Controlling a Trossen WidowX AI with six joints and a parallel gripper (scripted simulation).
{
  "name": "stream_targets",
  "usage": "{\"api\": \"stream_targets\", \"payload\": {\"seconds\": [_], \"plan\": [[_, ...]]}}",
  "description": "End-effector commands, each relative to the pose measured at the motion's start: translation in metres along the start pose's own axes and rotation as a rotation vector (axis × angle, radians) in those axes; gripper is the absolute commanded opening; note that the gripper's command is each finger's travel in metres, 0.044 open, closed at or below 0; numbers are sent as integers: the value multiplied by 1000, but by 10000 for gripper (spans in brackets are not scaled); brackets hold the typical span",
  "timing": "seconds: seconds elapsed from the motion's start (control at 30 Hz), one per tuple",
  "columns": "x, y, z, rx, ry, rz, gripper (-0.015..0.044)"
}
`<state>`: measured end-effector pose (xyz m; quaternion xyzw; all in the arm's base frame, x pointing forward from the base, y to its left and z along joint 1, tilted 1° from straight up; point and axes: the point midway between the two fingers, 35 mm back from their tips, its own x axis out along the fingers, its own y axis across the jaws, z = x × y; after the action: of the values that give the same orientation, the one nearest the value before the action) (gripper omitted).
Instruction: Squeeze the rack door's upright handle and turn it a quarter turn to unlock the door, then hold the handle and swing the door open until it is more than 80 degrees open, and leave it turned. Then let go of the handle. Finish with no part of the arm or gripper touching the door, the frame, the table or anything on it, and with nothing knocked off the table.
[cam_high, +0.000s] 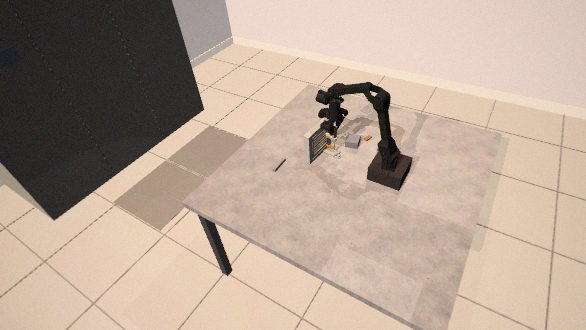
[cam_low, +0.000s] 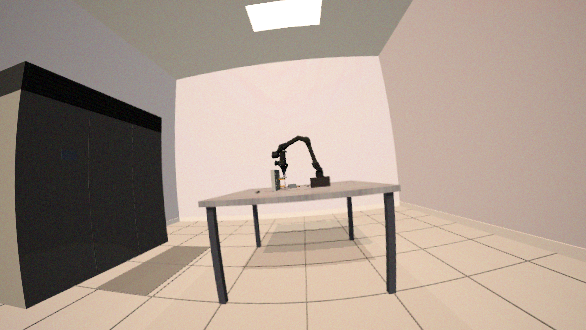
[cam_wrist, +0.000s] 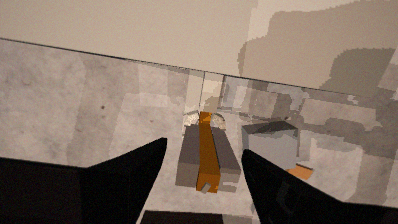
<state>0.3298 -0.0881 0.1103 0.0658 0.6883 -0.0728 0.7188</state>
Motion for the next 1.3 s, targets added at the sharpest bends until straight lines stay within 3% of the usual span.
{"api": "stream_targets", "payload": {"seconds": [0.0, 0.27, 0.5, 0.93, 1.07, 1.27], "plan": [[6, -1, -1, -4, 0, -3, 288], [17, 0, -2, -4, 0, -3, 288], [17, 0, -2, -4, 0, -3, 104], [17, 0, -2, -4, 0, -3, 17], [17, 0, -2, 4, 0, -3, 16], [17, 0, -2, 266, 0, -3, 16]]}}
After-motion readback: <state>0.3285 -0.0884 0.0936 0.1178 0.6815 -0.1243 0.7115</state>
